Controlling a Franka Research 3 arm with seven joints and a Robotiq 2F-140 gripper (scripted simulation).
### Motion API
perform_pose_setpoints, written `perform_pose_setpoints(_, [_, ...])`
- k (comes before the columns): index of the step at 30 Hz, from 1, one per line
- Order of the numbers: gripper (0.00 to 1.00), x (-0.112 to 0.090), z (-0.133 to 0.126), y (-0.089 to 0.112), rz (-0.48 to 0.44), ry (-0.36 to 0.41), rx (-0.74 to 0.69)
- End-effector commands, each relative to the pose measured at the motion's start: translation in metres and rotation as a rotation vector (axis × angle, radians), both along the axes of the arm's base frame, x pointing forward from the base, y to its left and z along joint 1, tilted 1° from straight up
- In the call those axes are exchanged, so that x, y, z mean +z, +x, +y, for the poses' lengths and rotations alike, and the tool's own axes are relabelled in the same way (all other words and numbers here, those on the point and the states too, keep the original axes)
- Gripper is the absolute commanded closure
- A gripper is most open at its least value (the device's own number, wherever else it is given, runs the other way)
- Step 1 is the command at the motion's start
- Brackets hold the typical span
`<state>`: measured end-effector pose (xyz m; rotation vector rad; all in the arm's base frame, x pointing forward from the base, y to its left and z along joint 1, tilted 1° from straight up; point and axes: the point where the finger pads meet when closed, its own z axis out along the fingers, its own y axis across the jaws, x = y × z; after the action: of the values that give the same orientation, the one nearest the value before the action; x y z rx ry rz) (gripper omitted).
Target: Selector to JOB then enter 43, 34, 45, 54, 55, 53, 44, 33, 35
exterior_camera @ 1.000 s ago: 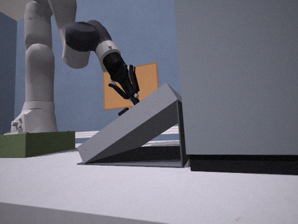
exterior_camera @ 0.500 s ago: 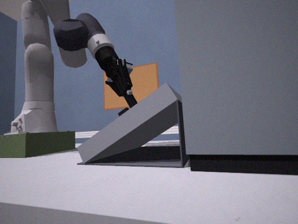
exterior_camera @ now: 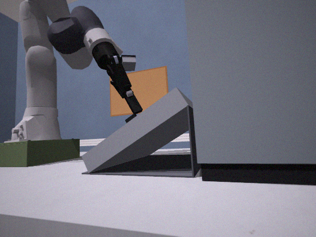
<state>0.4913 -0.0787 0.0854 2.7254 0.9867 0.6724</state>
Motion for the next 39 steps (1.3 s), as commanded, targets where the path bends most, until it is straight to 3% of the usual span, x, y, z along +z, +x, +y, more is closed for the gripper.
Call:
perform_pose_setpoints(1, [0.9,0.001,-0.012,-0.001,0.004,0.072,-0.151])
perform_pose_setpoints(23, [0.9,0.007,-0.067,-0.004,0.001,0.324,-0.632])
perform_pose_setpoints(24, [0.6,0.007,-0.067,-0.004,0.001,0.324,-0.632])
perform_pose_setpoints(39, [0.6,0.007,-0.067,-0.004,0.001,0.324,-0.632])
